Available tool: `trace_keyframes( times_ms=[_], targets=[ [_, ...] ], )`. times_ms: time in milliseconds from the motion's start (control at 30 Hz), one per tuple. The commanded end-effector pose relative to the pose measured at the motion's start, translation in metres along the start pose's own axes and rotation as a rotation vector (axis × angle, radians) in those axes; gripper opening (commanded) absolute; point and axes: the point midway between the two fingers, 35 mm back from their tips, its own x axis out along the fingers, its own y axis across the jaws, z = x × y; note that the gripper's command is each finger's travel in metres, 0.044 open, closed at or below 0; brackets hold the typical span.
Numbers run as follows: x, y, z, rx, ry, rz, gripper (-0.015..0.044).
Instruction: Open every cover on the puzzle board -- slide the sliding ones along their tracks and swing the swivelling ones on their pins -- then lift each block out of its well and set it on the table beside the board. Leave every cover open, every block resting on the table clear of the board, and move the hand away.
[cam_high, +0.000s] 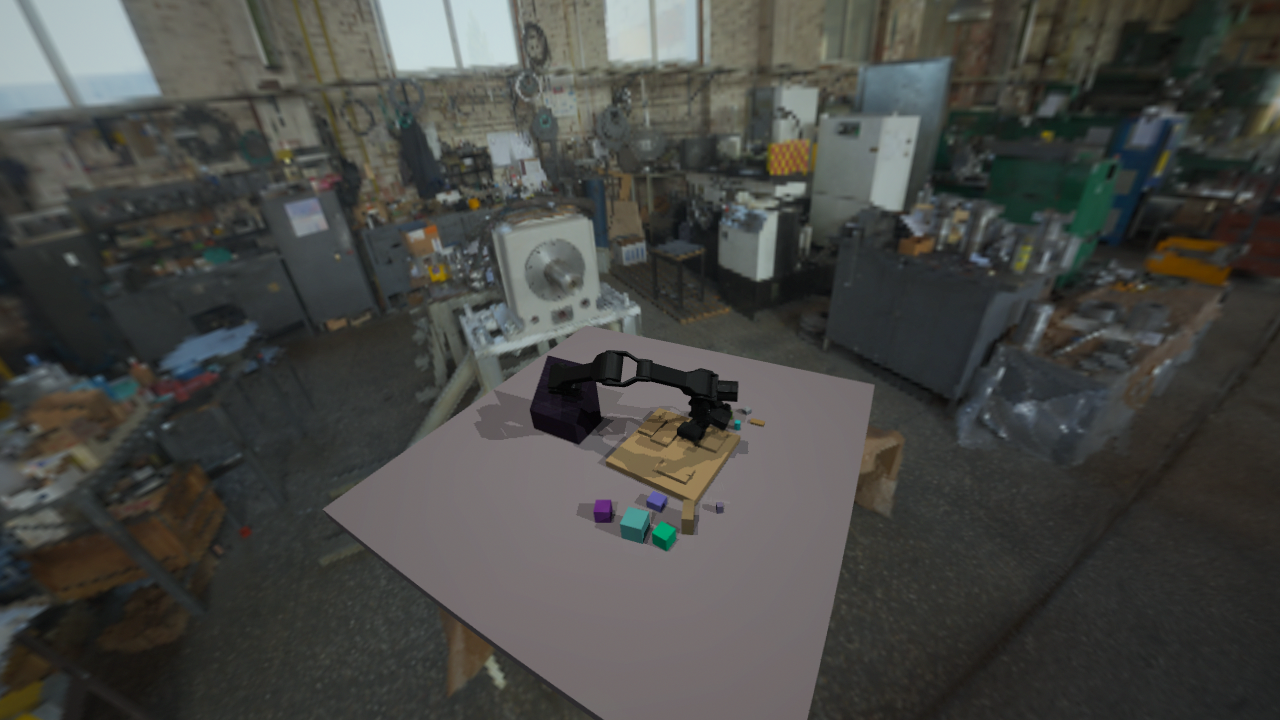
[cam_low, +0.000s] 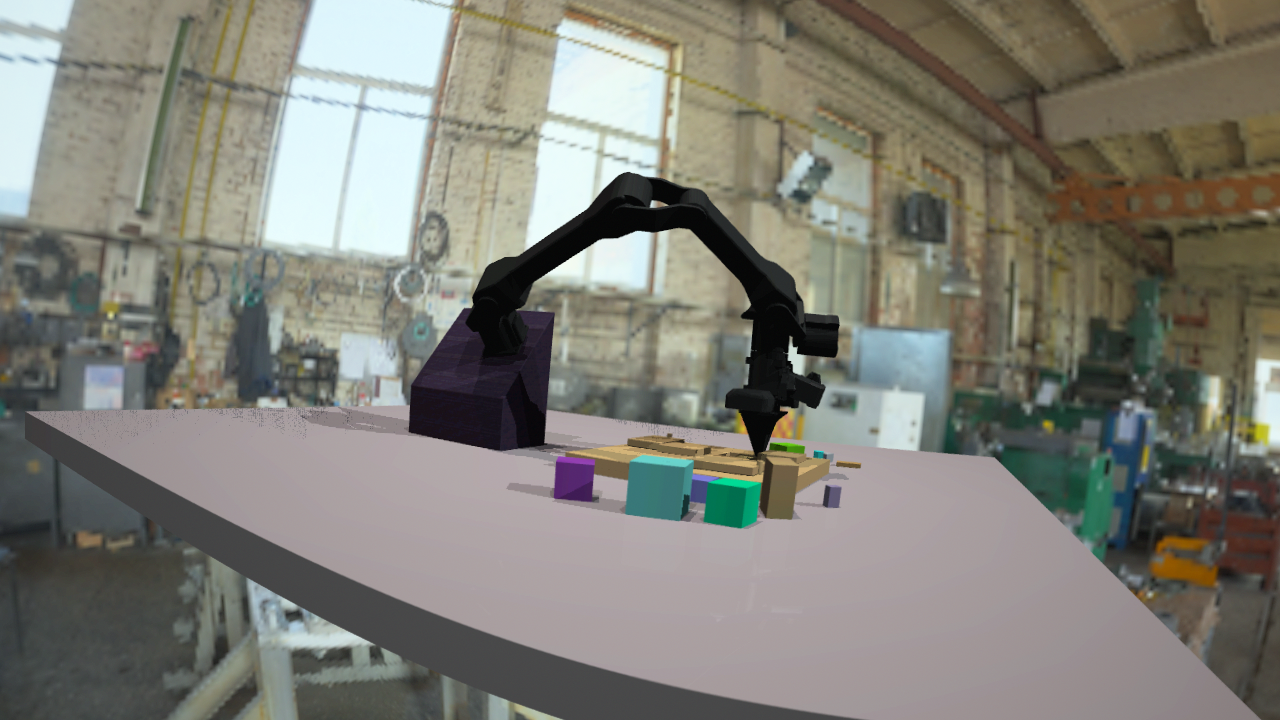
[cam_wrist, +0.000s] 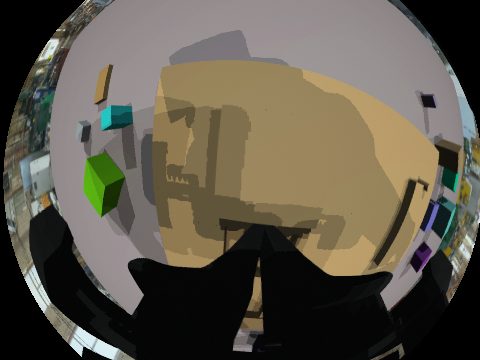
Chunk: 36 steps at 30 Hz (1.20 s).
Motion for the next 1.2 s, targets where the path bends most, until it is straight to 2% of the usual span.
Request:
trace_keyframes(
  times_ms=[0,1167],
  targets=[
    [0.000,0.000,0.005,-0.004,-0.003,-0.005,0.0000],
    [-0.043,0.000,0.011,-0.003,-0.004,-0.003,0.0000]
  ],
)
